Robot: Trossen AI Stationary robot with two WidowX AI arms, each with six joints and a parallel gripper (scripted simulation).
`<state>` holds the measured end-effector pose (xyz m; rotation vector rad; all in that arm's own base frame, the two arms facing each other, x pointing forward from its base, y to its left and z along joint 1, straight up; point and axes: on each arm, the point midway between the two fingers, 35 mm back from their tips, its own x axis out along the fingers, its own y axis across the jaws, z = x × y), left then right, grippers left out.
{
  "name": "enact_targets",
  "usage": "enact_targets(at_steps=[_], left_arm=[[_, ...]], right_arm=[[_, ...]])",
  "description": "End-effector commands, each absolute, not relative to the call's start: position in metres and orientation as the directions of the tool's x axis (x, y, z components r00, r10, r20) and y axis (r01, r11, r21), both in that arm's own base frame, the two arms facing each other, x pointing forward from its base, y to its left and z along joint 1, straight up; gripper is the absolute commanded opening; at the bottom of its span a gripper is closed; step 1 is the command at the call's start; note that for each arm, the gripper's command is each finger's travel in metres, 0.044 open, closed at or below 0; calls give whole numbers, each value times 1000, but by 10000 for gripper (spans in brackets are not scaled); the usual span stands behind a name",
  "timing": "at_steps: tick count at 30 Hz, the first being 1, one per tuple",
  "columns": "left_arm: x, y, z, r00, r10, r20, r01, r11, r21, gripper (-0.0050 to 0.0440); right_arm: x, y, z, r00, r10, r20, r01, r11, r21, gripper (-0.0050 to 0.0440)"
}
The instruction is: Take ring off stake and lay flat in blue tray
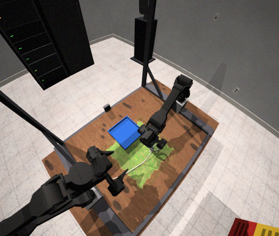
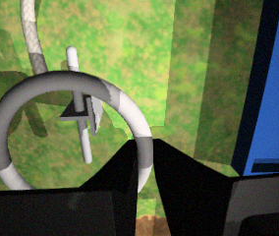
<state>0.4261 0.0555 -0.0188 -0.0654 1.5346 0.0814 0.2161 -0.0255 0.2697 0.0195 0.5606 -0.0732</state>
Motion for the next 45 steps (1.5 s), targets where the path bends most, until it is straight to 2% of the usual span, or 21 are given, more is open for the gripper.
enact_targets(at_steps=[1,19,23,30,32,35,41,45], left_arm=[[436,56,-8,34,19,-999,-96,995,15,3],[438,57,-1,50,20,-999,-96,995,15,3],[439,57,11,68,22,-997,-96,995,15,3],[439,57,21,68,22,-997,-96,995,15,3],[439,57,21,68,22,-997,-96,995,15,3],[440,46,7,34,19,-999,-94,995,16,3],[467,-34,4,35,16,-999,-87,996,13,3],[473,-90,0,34,8,-999,-90,996,5,3]], right_arm=[[216,-26,274,851,-67,-520,78,997,-1,440],[216,-26,274,851,-67,-520,78,997,-1,440],[216,-25,276,845,-50,-533,47,999,-18,440],[215,-17,259,740,137,-659,-232,971,-58,440],[215,-17,259,740,137,-659,-232,971,-58,440],[213,-13,257,694,238,-679,-358,933,-39,440],[212,-9,263,644,410,-646,-501,864,48,440],[213,-9,270,638,474,-607,-577,816,32,440]])
